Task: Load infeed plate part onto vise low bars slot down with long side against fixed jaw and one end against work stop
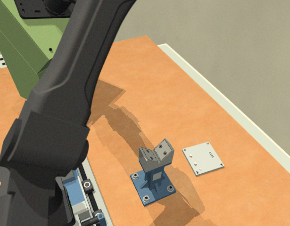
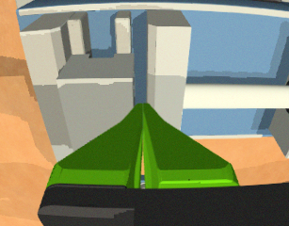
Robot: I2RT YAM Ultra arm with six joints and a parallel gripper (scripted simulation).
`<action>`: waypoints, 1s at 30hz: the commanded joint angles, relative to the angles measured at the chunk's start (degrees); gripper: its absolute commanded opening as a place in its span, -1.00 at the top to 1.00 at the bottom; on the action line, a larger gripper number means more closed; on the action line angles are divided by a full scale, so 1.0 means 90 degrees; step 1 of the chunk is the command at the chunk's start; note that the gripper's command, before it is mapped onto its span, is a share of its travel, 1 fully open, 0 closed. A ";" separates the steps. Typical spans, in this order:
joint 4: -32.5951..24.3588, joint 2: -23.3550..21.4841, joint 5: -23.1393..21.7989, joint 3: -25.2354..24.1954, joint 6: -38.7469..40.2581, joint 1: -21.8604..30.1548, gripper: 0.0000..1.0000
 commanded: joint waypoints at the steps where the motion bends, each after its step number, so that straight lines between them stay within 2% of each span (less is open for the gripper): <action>1: 0.0117 -0.0006 0.0096 0.0184 0.0046 -0.0056 1.00; 4: 0.0130 -0.0077 0.0095 0.0157 0.0041 -0.0063 1.00; 9: 0.0172 -0.0200 0.0092 -0.0189 0.0013 -0.0090 1.00; 30: 0.0355 -0.0347 0.0081 -0.0539 -0.0050 -0.0135 1.00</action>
